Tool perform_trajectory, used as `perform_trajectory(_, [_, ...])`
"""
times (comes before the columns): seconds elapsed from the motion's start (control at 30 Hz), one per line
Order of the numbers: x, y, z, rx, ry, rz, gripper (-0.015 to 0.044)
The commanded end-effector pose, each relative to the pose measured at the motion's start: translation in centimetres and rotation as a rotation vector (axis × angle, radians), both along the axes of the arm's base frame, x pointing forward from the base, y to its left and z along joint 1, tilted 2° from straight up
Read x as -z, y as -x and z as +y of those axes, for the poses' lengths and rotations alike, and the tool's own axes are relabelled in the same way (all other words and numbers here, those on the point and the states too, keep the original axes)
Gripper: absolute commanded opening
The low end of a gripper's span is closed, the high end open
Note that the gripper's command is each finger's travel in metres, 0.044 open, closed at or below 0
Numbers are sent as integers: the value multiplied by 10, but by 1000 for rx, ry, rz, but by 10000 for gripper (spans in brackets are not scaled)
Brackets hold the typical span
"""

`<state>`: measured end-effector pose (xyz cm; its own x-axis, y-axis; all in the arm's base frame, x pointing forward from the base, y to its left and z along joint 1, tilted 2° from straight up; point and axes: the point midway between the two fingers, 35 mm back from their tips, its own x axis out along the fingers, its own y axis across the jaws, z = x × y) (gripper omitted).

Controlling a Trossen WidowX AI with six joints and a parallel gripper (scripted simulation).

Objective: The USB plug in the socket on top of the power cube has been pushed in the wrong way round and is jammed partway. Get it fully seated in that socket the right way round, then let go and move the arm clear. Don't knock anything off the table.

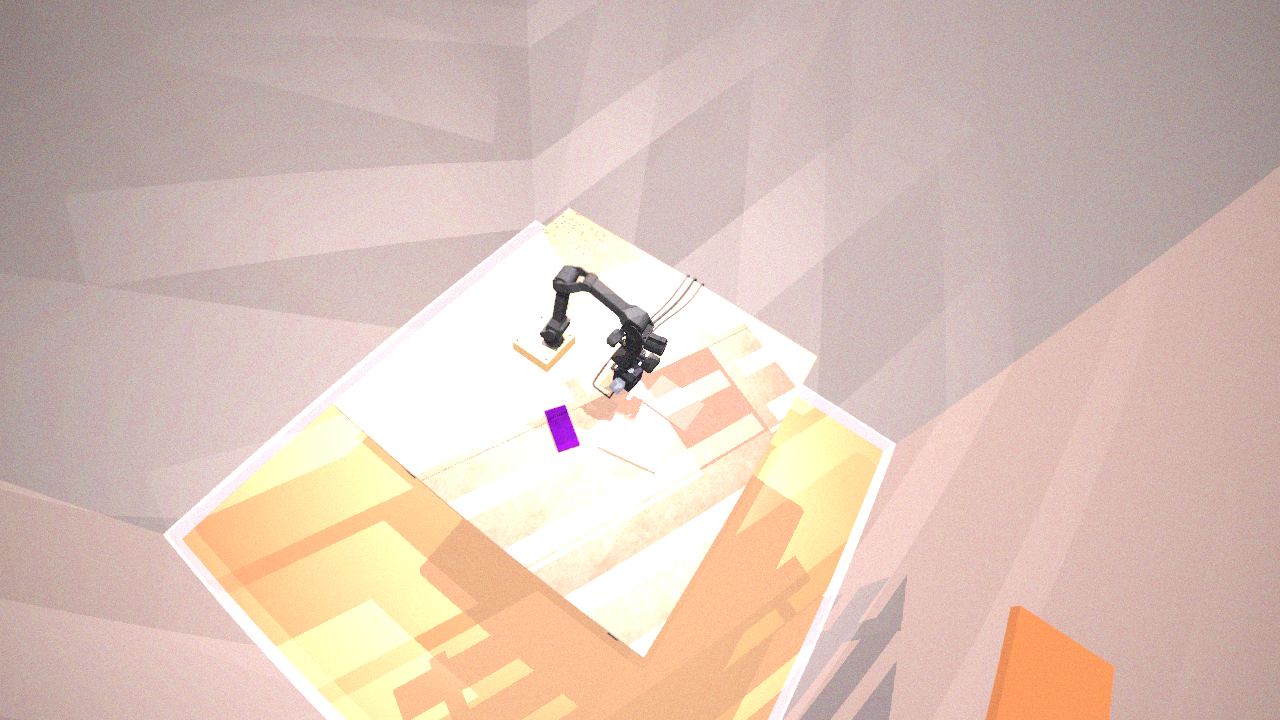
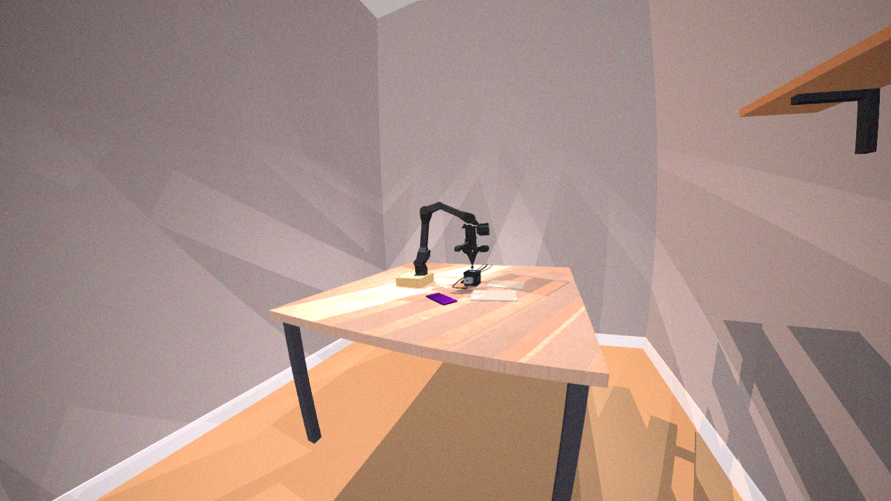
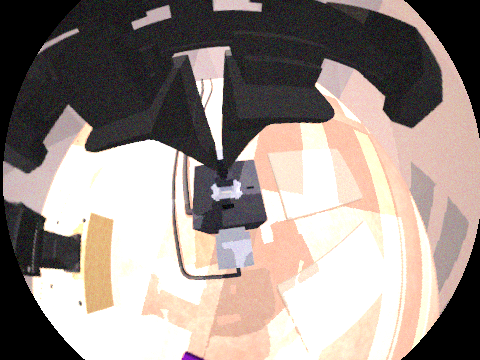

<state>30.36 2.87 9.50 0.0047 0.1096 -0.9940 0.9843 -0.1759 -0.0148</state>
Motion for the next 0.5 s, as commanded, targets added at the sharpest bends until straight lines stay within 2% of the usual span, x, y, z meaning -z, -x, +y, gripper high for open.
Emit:
perform_trajectory(0.0, [1,0,1,4,-5,0,0])
perform_trajectory(0.47, [2,0,1,4,-5,0,0])
